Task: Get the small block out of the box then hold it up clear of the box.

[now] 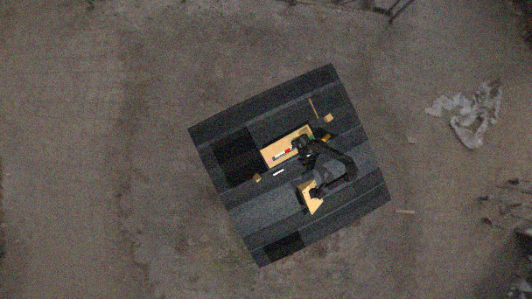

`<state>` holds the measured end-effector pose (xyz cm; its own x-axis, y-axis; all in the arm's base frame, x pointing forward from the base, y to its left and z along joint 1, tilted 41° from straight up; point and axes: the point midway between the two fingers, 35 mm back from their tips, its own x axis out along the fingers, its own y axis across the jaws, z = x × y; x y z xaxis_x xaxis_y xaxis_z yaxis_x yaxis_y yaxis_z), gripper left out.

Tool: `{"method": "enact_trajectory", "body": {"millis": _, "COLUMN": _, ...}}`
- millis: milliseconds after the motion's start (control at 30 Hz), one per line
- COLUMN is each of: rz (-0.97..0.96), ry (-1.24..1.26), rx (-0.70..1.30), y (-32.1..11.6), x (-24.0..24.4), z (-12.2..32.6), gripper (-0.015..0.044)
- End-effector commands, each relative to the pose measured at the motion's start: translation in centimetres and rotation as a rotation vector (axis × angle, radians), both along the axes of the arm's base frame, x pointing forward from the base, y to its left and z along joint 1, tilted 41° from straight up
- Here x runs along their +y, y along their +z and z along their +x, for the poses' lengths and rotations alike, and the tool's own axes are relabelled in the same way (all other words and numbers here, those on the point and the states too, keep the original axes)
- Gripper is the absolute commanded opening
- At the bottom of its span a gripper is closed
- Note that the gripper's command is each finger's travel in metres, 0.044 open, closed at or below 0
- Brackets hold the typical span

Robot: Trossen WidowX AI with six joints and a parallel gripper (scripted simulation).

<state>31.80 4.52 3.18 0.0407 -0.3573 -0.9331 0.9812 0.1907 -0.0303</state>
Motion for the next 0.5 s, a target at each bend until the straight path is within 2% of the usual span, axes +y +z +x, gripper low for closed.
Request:
{"method": "enact_trajectory", "body": {"millis": 0, "rz": -0.007, "ry": 0.004, "rx": 0.001, "y": -0.5, "x": -0.5, "z": 0.0, "gripper": 0.0400}}
{"method": "enact_trajectory", "body": {"millis": 467, "rz": -0.002, "ry": 0.001, "rx": 0.003, "y": -1.6, "x": -0.2, "z": -0.2, "gripper": 0.0400}}
